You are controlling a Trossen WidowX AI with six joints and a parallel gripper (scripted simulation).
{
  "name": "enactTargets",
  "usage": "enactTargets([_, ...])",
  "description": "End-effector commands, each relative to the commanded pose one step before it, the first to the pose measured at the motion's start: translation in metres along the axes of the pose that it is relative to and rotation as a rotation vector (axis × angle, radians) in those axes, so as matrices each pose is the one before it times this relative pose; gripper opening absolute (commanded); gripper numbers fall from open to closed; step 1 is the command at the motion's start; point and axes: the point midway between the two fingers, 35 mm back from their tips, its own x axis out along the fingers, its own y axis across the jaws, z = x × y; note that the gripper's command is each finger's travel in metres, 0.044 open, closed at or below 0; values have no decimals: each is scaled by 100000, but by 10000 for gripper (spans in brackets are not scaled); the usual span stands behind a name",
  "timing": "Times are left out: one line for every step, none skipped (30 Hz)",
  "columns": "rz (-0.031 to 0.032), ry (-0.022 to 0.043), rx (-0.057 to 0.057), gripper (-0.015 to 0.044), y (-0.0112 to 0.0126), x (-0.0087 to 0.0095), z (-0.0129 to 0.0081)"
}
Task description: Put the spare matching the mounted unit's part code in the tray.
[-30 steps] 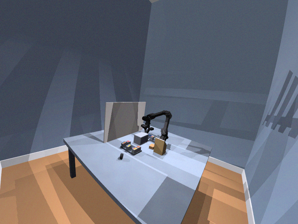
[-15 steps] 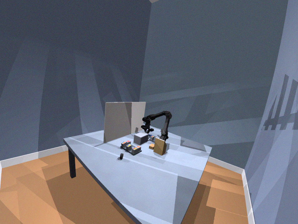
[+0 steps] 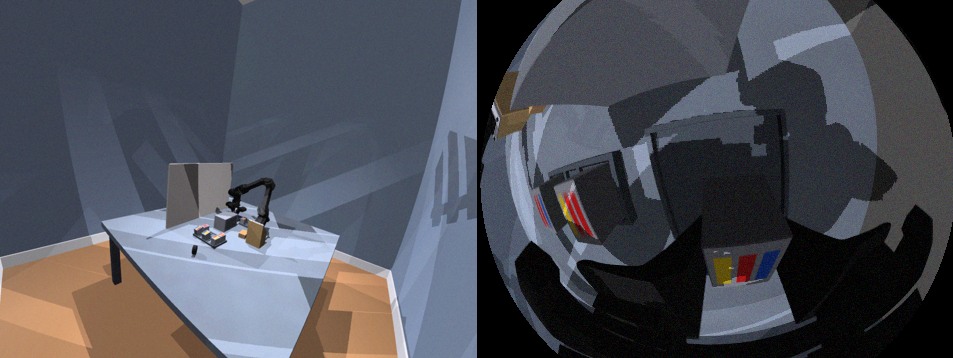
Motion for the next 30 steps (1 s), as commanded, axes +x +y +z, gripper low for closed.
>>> enactTargets([470,-312,-847,0,278,446,185])
enactTargets([1,33,-4,0,24,87,-7])
enactTargets([1,28,-3,0,20,73,-6])
enactTargets([1,17,-2,0,12,44,-4])
enactTargets([0,6,-1,0,4,15,-1])
enactTargets([0,0,0,0,0,0,0])
enactTargets([-317,378,846,26,-184,-209,-208])
enactTargets([0,0,0,53,0,0,0])
enactTargets([0,0,0,79,0,0,0])
enactTargets([0,0,0,105,0,0,0])
enactTargets([0,0,0,131,0,0,0])
enactTargets([0,0,0,157,0,0,0])
enactTargets([0,0,0,184,0,0,0])
enactTargets([0,0,0,210,0,0,0])
enactTargets([0,0,0,236,0,0,0])
enactTargets([0,0,0,263,0,0,0])
enactTargets([0,0,0,289,0,0,0])
enactTargets([0,0,0,315,0,0,0])
enactTargets([0,0,0,341,0,0,0])
enactTargets([0,0,0,367,0,0,0])
enactTargets([0,0,0,394,0,0,0])
enactTargets([0,0,0,420,0,0,0])
enactTargets([7,-93,-12,440,-50,-281,24])
enactTargets([25,-257,-41,440,-132,-848,69])
enactTargets([54,-350,-84,440,-160,-1431,100])
enactTargets([80,-300,-132,440,-93,-1824,98])
enactTargets([84,-144,-157,440,26,-1851,62])
enactTargets([74,12,-178,440,144,-1853,17])
enactTargets([44,121,-153,440,197,-1475,-22])
enactTargets([17,119,-96,440,152,-883,-31])
